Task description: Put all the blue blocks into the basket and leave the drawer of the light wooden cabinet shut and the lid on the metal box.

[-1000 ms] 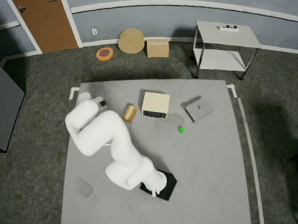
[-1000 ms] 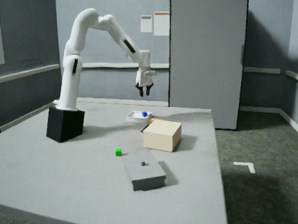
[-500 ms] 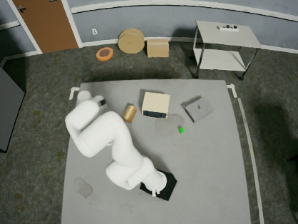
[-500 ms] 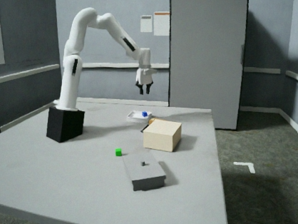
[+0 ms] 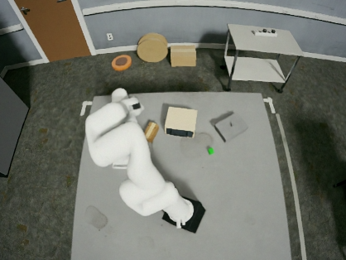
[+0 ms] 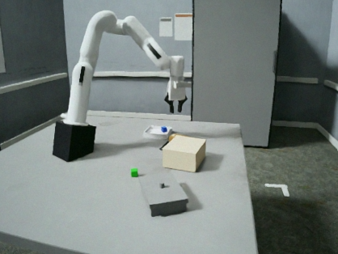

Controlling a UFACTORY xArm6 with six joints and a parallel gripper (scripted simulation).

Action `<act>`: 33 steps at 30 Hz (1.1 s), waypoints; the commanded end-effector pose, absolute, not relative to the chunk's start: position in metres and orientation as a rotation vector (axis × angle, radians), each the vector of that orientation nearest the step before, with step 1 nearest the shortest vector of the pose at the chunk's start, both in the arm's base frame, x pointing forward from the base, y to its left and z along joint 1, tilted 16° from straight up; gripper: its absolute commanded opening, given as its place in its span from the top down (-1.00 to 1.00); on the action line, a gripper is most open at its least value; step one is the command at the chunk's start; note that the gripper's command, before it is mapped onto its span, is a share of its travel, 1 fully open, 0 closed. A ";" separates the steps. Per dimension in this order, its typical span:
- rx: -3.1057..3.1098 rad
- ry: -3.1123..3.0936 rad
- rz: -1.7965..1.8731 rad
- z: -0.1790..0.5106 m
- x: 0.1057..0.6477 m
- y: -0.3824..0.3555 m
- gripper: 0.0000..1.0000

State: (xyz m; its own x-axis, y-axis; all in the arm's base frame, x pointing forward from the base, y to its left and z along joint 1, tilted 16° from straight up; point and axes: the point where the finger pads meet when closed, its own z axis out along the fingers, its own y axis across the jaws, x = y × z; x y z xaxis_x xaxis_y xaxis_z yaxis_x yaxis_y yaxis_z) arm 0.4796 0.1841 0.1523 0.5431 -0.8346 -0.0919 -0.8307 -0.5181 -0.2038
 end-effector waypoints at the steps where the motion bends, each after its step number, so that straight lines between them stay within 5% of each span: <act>1: -2.498 1.514 0.014 0.140 0.501 0.119 0.08; 33: -2.368 1.600 0.023 0.053 0.480 -0.239 0.08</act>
State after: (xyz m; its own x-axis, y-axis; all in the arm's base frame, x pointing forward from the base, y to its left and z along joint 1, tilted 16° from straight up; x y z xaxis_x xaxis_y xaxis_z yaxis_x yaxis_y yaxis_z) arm 0.4765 -0.1828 0.0657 0.3777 -0.9120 -0.1602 -0.9146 -0.3405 -0.2180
